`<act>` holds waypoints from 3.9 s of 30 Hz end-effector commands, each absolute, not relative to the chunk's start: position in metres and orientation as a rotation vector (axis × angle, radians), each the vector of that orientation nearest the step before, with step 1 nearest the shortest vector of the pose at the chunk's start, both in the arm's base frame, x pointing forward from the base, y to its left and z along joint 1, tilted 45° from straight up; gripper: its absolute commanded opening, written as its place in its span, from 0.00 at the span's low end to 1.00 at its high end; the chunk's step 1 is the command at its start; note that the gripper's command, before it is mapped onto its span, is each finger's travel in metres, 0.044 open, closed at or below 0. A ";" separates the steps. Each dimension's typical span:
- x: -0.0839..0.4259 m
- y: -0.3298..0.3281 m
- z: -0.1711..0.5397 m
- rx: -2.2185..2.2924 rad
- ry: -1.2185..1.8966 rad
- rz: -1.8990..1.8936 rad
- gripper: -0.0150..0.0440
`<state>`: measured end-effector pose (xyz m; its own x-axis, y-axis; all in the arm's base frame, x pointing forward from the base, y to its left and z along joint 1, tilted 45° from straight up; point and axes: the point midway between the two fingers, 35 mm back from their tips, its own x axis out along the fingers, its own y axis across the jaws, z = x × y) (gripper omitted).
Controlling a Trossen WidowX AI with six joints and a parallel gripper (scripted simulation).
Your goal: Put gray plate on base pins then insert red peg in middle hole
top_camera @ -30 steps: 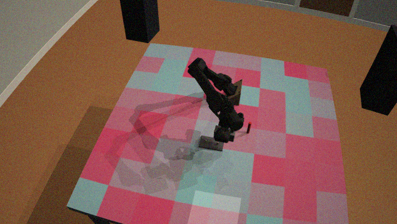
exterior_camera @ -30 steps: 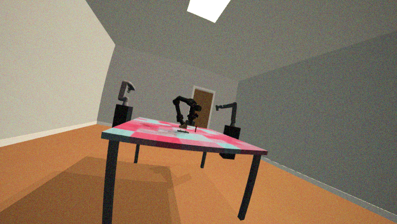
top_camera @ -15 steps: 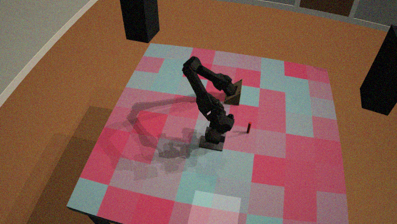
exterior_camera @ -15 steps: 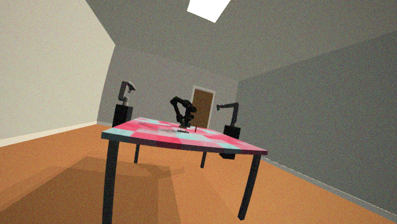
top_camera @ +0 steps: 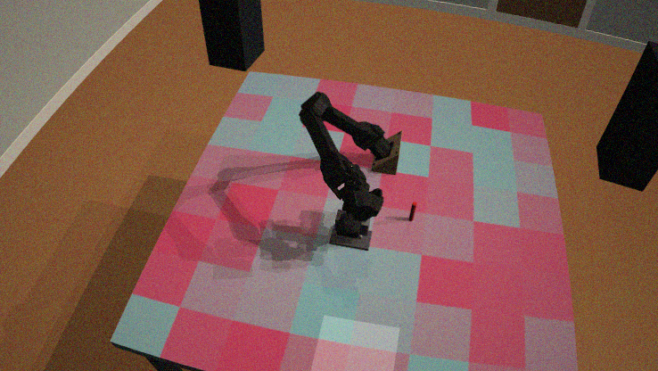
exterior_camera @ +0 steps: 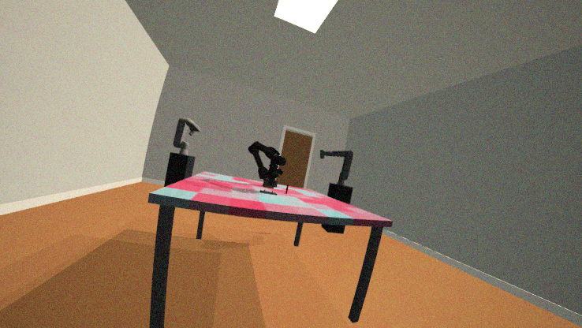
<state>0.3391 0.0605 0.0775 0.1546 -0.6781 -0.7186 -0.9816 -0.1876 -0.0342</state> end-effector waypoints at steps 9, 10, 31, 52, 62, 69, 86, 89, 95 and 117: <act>0.339 0.060 0.079 -1.941 1.571 0.785 0.25; 0.339 0.060 0.079 -1.941 1.571 0.785 0.25; 0.342 0.047 0.068 -1.941 1.571 0.784 0.25; 0.347 0.034 0.055 -1.930 1.565 0.777 0.25; 0.347 0.034 0.055 -1.930 1.565 0.777 0.61; 0.347 0.034 0.055 -1.930 1.565 0.777 0.92; 0.332 0.114 0.138 -2.017 1.554 0.859 1.00; 0.332 0.114 0.138 -2.017 1.554 0.859 1.00; 0.325 0.126 0.127 -1.865 1.568 0.675 1.00; 0.236 0.201 0.045 -0.446 1.275 -0.639 1.00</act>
<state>0.2795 0.1822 0.0891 0.2010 -0.6384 -0.7430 -0.4164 0.6309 -0.6547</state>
